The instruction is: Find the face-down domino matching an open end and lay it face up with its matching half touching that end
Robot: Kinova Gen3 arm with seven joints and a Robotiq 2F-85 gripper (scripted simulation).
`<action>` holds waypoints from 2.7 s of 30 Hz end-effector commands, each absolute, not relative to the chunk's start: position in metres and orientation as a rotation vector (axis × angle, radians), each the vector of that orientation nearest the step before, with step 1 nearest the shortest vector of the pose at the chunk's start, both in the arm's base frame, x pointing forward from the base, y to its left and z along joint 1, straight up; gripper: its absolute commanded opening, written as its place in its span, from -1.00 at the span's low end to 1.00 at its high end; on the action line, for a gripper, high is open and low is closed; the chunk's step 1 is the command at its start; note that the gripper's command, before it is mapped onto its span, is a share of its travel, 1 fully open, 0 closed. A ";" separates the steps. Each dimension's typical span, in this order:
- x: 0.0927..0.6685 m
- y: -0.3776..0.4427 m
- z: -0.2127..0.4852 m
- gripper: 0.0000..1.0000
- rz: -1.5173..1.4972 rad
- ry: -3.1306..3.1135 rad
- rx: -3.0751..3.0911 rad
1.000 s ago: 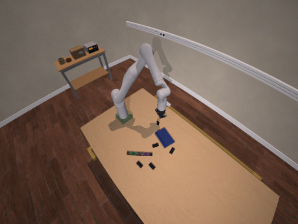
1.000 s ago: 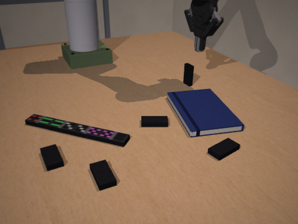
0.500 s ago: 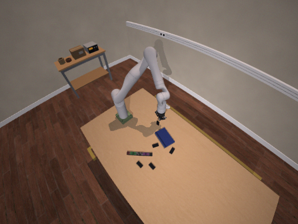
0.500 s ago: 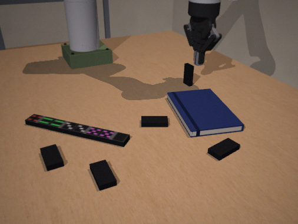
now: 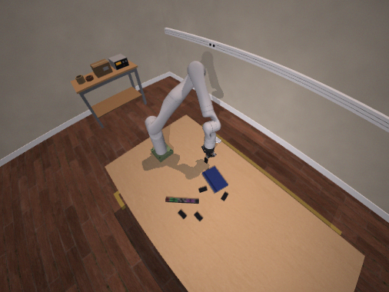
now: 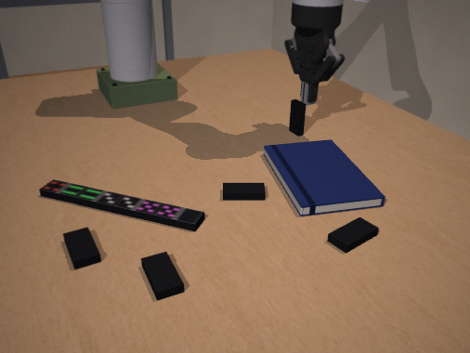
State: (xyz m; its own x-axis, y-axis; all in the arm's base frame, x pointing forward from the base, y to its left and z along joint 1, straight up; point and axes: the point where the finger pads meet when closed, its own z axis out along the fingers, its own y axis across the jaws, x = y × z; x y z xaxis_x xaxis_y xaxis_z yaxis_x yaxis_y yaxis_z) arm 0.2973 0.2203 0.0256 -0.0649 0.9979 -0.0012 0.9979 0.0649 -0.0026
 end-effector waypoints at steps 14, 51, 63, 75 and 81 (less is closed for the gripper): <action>0.299 0.194 0.026 -0.80 0.002 -2.292 -2.147; 0.300 0.190 0.096 -0.80 0.002 -2.292 -2.147; 0.300 0.190 0.096 1.00 0.002 -2.292 -2.147; 0.300 0.190 0.096 1.00 0.002 -2.292 -2.147; 0.300 0.190 0.096 1.00 0.002 -2.292 -2.147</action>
State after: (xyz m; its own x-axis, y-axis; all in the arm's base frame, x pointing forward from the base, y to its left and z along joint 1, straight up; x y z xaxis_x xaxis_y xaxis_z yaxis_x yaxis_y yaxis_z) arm 0.2993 0.1902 0.0955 -0.0655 0.9979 -0.0012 0.9978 0.0655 -0.0024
